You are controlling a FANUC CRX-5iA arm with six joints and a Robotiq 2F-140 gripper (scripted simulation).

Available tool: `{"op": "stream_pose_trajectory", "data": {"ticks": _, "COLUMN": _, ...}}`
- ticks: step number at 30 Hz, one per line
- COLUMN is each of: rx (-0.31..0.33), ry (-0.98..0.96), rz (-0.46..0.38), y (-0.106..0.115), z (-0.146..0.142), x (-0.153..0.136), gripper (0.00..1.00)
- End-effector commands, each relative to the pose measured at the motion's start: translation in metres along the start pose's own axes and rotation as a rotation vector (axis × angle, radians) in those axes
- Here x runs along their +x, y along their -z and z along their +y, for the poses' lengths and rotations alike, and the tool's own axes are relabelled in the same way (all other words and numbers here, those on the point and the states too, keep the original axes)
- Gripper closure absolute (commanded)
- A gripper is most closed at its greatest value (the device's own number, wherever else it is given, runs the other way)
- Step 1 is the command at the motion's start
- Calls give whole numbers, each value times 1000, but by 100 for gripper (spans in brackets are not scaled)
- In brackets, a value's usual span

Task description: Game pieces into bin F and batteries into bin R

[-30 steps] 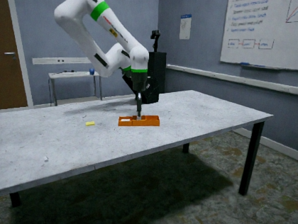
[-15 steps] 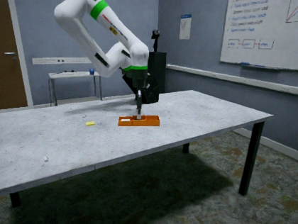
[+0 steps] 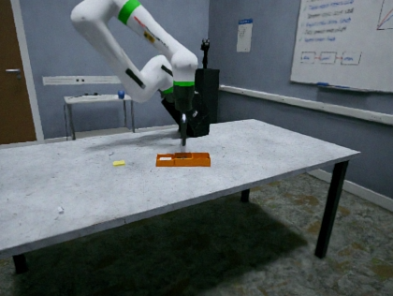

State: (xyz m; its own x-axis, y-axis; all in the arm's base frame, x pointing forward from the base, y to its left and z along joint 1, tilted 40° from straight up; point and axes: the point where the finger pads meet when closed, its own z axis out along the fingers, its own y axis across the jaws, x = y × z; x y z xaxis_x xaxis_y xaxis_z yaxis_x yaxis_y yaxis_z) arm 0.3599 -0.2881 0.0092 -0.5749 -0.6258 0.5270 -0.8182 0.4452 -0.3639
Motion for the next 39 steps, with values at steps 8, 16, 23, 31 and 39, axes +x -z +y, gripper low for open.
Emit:
{"op": "stream_pose_trajectory", "data": {"ticks": 8, "rx": 0, "ry": 0, "rz": 0, "y": 21, "z": 0, "x": 0, "gripper": 0}}
{"op": "stream_pose_trajectory", "data": {"ticks": 16, "rx": 0, "ry": 0, "rz": 0, "y": 53, "z": 0, "x": 0, "gripper": 0}}
{"op": "stream_pose_trajectory", "data": {"ticks": 23, "rx": 0, "ry": 0, "rz": 0, "y": 81, "z": 0, "x": 0, "gripper": 0}}
{"op": "stream_pose_trajectory", "data": {"ticks": 31, "rx": 0, "ry": 0, "rz": 0, "y": 105, "z": 0, "x": 0, "gripper": 0}}
{"op": "stream_pose_trajectory", "data": {"ticks": 39, "rx": 0, "ry": 0, "rz": 0, "y": 126, "z": 0, "x": 0, "gripper": 0}}
